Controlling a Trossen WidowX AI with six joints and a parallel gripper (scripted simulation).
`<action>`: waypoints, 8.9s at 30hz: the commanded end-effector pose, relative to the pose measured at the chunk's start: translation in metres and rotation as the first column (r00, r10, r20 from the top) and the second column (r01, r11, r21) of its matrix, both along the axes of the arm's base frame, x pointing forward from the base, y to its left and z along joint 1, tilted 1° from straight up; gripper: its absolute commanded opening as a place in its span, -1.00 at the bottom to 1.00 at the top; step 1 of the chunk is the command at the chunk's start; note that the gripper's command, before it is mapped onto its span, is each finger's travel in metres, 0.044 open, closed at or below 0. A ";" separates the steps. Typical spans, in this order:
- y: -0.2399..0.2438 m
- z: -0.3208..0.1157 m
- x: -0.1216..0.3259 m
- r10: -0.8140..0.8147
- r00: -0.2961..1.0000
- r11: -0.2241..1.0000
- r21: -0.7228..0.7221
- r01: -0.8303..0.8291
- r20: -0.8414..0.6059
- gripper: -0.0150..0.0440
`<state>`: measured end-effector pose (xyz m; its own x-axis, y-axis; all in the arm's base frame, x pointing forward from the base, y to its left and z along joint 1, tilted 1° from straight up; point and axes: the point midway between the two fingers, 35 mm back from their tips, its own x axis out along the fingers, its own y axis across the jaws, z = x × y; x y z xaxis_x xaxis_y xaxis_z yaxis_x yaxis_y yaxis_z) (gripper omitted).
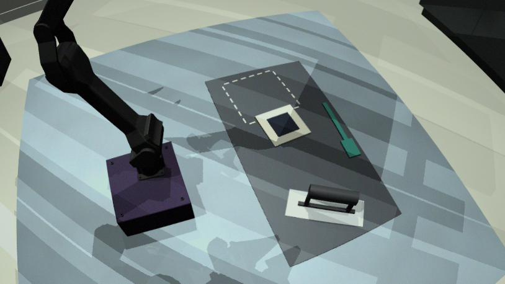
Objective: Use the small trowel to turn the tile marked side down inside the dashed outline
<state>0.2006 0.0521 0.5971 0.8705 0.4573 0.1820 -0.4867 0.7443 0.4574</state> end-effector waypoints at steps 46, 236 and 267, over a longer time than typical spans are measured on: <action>-0.209 -0.373 0.234 -0.488 0.263 0.869 -0.434 0.238 -0.832 0.42; -0.255 -0.549 0.198 -0.362 0.397 0.280 -0.505 -0.817 -0.843 0.42; -0.255 -0.558 0.198 -0.362 0.397 0.280 -0.505 -0.817 -0.843 -0.05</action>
<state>0.3982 -0.2028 0.0397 0.0475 -0.0261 -0.9985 -0.6116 0.7896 -0.0497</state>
